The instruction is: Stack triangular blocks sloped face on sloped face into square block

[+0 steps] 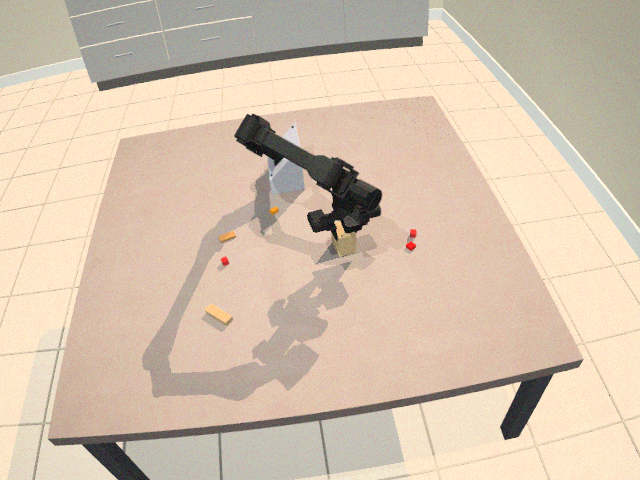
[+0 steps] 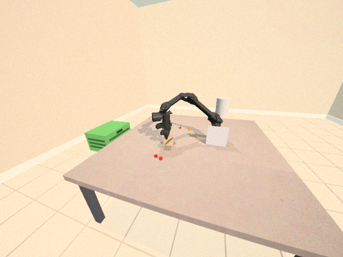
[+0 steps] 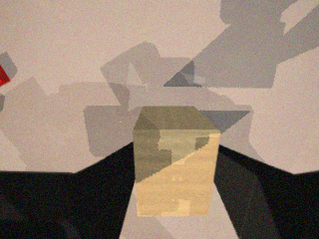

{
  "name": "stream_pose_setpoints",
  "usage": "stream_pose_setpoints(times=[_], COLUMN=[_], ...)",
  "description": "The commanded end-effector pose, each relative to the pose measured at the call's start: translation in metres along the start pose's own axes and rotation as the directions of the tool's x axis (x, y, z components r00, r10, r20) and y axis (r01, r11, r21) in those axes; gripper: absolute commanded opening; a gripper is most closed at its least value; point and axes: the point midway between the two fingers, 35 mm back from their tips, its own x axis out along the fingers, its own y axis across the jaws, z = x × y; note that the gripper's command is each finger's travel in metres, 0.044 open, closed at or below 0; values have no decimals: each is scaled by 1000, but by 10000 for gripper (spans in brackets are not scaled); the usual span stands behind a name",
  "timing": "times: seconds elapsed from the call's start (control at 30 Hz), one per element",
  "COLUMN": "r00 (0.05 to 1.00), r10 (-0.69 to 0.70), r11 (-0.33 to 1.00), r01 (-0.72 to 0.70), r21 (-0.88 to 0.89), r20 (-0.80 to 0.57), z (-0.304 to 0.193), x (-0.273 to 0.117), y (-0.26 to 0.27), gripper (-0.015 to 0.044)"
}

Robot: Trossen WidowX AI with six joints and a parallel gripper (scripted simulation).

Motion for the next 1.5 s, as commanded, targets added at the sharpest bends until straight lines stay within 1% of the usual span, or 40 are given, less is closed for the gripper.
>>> stream_pose_setpoints(times=[0.0, 0.73, 1.47], r00=[1000, 1000, 1000], r10=[-5, -7, -8], r11=[1000, 1000, 1000], r01=[5, 7, 8], r21=[-2, -3, -4], r20=[6, 5, 6], z=[0, -6, -7], x=[2, 15, 17], y=[-1, 0, 0], gripper=[0, 0, 0])
